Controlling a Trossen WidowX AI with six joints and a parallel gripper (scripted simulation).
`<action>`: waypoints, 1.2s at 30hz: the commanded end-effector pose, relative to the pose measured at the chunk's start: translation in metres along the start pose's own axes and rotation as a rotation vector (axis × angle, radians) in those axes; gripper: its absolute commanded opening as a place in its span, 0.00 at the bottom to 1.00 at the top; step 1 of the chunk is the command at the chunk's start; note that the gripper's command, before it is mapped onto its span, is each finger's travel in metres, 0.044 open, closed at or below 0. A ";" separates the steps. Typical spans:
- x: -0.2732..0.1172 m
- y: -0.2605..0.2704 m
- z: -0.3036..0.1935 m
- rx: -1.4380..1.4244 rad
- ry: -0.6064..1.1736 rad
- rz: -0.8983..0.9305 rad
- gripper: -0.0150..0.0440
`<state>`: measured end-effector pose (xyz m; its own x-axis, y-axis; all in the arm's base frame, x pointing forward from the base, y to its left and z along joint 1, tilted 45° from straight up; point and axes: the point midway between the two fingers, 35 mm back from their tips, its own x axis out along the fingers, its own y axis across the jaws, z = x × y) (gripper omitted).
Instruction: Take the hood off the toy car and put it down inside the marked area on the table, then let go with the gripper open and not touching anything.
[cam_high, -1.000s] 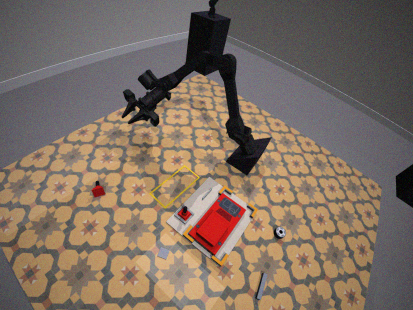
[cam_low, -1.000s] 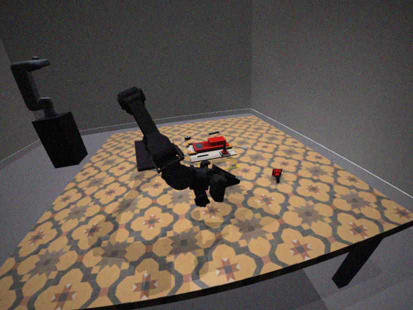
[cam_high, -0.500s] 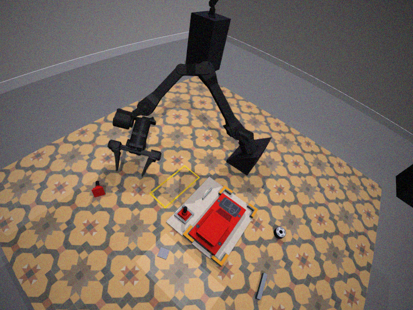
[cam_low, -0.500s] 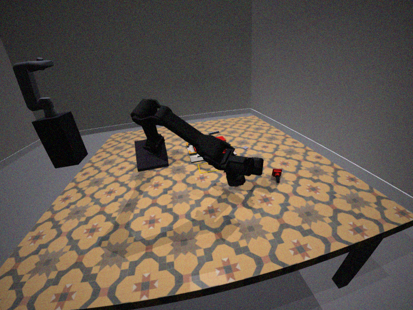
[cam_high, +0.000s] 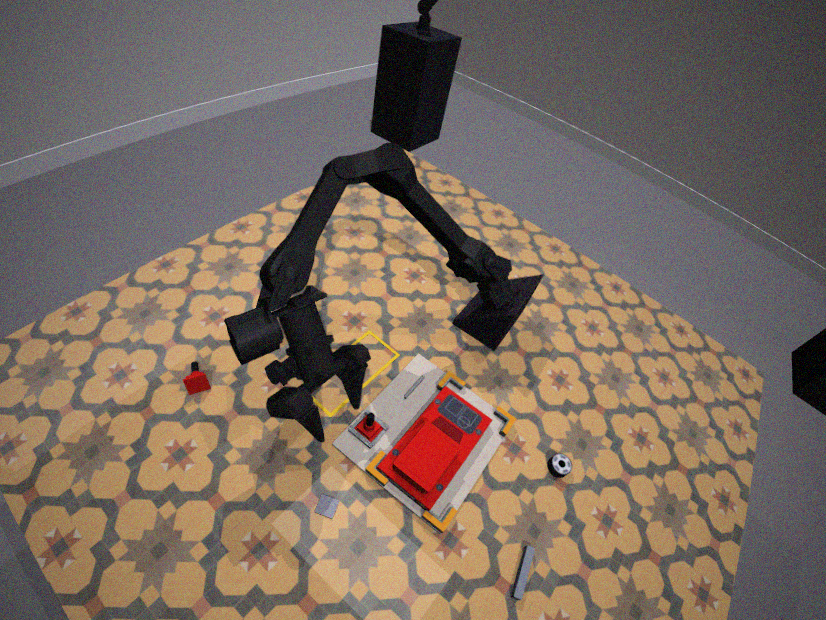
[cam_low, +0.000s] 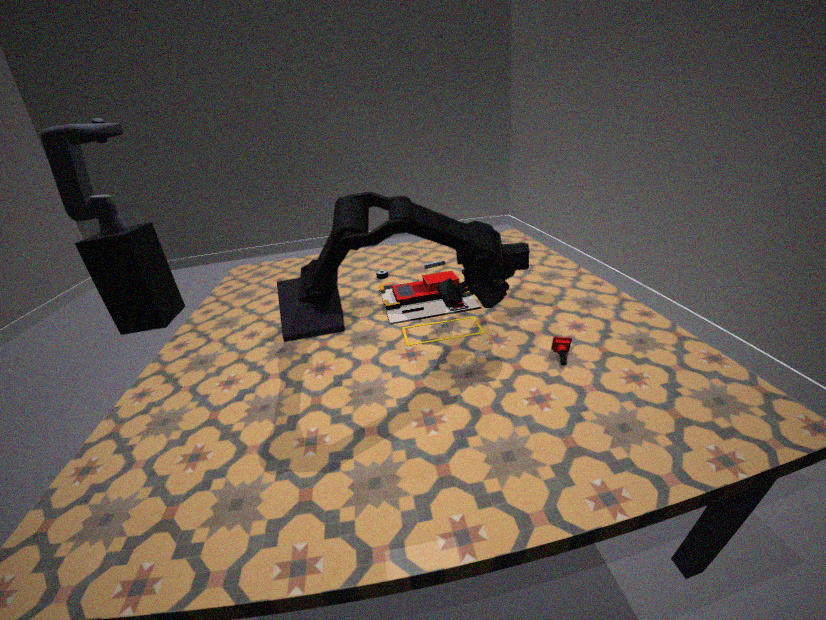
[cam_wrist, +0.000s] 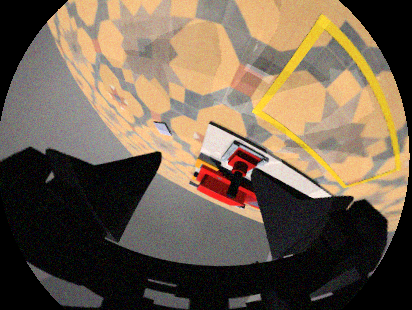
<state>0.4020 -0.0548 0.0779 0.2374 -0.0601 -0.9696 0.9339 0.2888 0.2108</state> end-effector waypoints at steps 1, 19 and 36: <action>0.019 -0.003 -0.040 -0.276 -0.049 -0.172 1.00; 0.048 -0.017 -0.175 -1.340 -0.308 -0.724 1.00; 0.055 -0.019 -0.170 -1.340 -0.308 -0.724 1.00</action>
<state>0.3519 0.1010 0.0017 0.0583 -0.6936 -0.7180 0.0043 0.7193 -0.6946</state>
